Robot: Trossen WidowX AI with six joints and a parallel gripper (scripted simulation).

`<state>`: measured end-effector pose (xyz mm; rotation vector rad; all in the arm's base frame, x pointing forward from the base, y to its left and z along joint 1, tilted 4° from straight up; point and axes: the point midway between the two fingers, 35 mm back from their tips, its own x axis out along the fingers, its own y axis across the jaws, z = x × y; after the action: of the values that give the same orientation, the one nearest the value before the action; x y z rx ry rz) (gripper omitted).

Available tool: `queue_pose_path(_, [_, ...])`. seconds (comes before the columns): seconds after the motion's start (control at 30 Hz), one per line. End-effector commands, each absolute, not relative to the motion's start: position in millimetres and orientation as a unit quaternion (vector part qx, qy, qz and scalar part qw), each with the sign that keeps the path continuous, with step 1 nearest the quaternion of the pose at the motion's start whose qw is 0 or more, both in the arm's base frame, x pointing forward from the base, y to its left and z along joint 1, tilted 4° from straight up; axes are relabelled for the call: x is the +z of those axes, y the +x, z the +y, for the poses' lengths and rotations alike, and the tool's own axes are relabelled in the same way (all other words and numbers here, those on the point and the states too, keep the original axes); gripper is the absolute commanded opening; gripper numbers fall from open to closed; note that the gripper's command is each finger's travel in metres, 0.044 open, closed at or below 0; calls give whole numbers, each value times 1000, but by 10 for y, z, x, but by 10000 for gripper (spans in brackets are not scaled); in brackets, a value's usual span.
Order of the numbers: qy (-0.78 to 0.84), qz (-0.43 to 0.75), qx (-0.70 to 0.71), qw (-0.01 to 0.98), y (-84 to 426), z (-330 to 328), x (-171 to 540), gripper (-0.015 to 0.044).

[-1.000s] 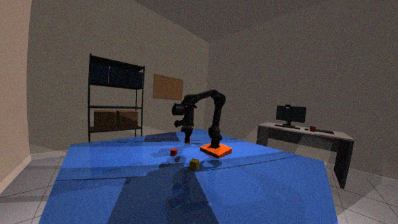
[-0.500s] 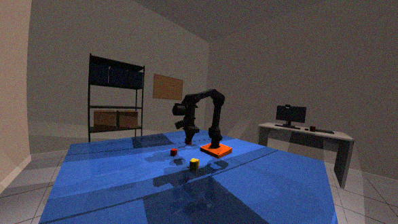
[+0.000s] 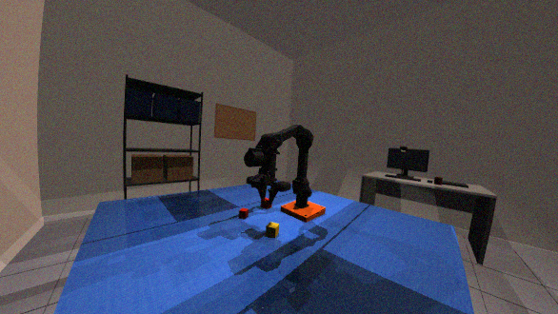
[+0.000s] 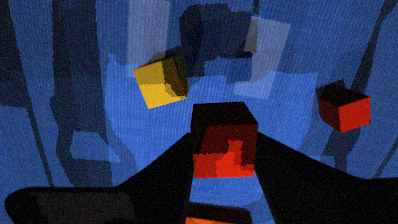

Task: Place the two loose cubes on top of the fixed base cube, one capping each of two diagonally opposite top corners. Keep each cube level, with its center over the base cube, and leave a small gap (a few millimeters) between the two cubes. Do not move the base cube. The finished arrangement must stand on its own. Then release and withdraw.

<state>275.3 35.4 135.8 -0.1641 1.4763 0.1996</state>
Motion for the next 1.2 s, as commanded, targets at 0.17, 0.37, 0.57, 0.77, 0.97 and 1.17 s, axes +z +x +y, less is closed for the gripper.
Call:
queue_pose_path(0.17, [-207, 643, 211, 707, 2837, 606, 1298, 105])
queue_pose_path(0.37, [-290, 612, 288, 677, 2873, 788, 1257, 105])
queue_pose_path(0.57, [-370, 572, 361, 637, 2896, 976, 1213, 105])
queue_pose_path(0.77, [-426, 536, 412, 601, 2905, 1119, 1179, 105])
queue_pose_path(0.97, [-426, 536, 412, 601, 2905, 1119, 1179, 105])
queue_pose_path(1.17, [-426, 536, 412, 601, 2905, 1119, 1179, 105])
